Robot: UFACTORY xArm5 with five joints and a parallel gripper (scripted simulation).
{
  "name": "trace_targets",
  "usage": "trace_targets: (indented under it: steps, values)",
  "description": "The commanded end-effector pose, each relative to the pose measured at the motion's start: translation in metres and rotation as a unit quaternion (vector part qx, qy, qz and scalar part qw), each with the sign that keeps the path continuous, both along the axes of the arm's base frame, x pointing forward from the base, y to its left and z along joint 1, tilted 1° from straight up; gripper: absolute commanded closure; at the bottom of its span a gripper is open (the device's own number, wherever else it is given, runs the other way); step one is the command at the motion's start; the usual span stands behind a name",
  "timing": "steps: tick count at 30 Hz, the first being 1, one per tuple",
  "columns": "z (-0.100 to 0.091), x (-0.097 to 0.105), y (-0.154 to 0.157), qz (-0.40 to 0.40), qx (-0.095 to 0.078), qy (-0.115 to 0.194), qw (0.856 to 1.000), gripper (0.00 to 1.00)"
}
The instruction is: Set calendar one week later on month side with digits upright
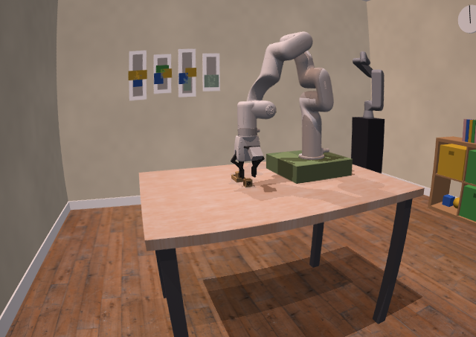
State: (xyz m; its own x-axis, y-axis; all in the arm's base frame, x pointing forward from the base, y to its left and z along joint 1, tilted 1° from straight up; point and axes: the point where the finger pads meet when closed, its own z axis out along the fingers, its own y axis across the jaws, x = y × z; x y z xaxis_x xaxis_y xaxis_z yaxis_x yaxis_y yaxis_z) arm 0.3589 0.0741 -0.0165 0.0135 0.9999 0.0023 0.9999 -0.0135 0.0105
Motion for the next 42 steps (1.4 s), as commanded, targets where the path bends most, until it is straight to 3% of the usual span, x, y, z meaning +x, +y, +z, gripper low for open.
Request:
trace_targets:
  steps: [1,23,42]
  values:
    - [0.000,0.001,0.000,0.000,0.000,-0.001,1.000,0.53]
    - [-0.024,0.001,0.000,0.000,0.000,-0.001,1.000,0.53]
    - [-0.025,0.001,0.000,0.000,0.000,-0.001,1.000,0.53]
